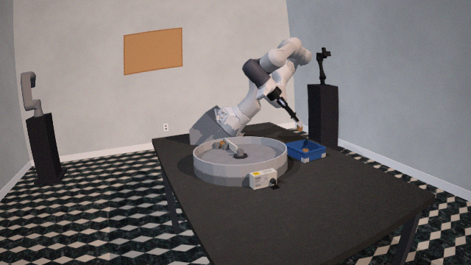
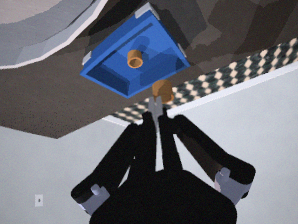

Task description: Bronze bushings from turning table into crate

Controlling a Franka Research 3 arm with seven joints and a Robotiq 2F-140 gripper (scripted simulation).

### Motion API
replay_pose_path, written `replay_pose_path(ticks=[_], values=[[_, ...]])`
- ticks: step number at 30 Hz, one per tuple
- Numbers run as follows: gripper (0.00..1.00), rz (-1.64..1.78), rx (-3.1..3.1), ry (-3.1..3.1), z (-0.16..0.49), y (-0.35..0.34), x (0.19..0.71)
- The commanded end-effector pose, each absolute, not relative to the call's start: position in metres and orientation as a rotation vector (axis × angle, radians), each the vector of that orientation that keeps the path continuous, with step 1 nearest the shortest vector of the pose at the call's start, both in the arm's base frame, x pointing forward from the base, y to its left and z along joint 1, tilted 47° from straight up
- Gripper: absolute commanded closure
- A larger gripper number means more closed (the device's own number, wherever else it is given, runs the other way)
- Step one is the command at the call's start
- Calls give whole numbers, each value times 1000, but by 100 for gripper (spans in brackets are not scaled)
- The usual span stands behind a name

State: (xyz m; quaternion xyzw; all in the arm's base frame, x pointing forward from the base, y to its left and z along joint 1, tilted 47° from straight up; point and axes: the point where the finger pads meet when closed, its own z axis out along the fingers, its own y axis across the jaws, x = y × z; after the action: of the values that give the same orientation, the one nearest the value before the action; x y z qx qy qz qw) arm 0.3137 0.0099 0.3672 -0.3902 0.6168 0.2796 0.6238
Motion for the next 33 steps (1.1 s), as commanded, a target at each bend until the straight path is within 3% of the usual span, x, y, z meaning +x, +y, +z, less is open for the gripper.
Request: replay_pose_path(ticks=[1, 33], values=[[100, 651, -887, 1421, 368, 11, 314], [100, 651, -887, 1421, 355, 21, 323]])
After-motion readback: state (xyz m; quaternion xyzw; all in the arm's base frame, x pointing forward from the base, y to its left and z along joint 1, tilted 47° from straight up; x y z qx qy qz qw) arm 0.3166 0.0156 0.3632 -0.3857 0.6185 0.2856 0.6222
